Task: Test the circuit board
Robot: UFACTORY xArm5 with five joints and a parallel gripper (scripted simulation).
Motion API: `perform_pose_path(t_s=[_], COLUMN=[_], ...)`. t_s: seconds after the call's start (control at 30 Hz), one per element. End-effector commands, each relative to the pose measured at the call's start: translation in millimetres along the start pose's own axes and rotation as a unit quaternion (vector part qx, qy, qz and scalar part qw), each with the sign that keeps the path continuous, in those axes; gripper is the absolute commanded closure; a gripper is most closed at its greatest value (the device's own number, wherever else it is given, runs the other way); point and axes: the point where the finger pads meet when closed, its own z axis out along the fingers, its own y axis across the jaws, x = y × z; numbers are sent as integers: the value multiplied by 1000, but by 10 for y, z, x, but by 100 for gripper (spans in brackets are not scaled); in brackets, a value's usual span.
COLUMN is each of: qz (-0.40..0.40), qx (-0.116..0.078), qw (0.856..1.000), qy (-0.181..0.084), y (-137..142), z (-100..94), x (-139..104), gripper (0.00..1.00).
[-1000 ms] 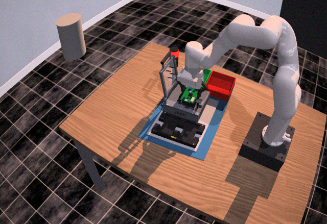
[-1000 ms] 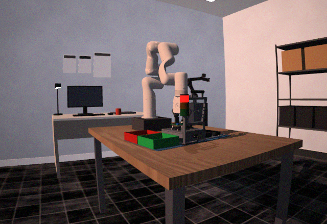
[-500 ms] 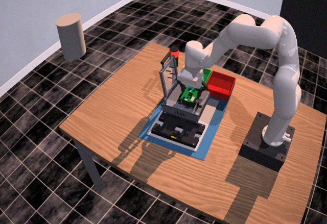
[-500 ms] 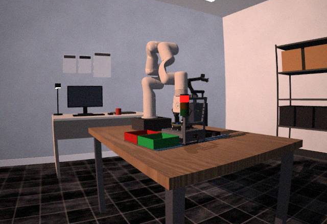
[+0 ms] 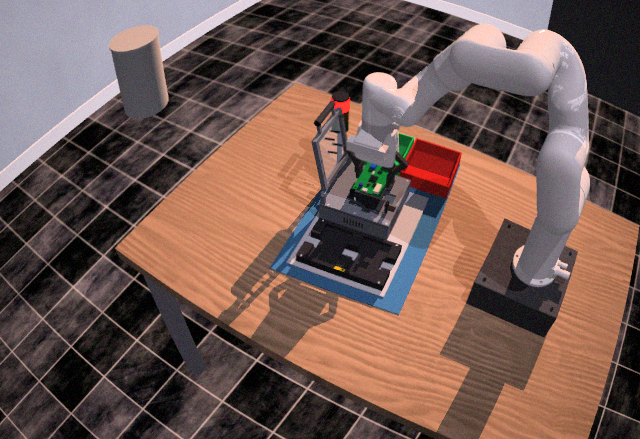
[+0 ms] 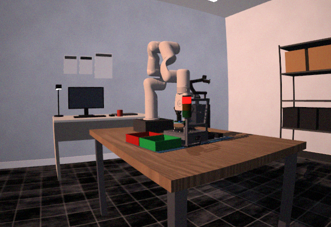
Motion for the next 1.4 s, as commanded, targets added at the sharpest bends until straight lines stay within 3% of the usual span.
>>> perform_pose_path(t_s=[0.0, 0.23, 0.53, 1.1, 1.37], qz=[0, 0, 0, 0, 0], qx=[-2, -2, -2, -2, -2], qw=[1000, 1000, 1000, 1000, 1000], qy=[0, 0, 0, 0, 0], y=[15, 14, 13, 5, -90], z=[-185, -455, -602, -614, -557], x=[-3, -3, -2, -17, -200], gripper=[21, 21, 21, 21, 21])
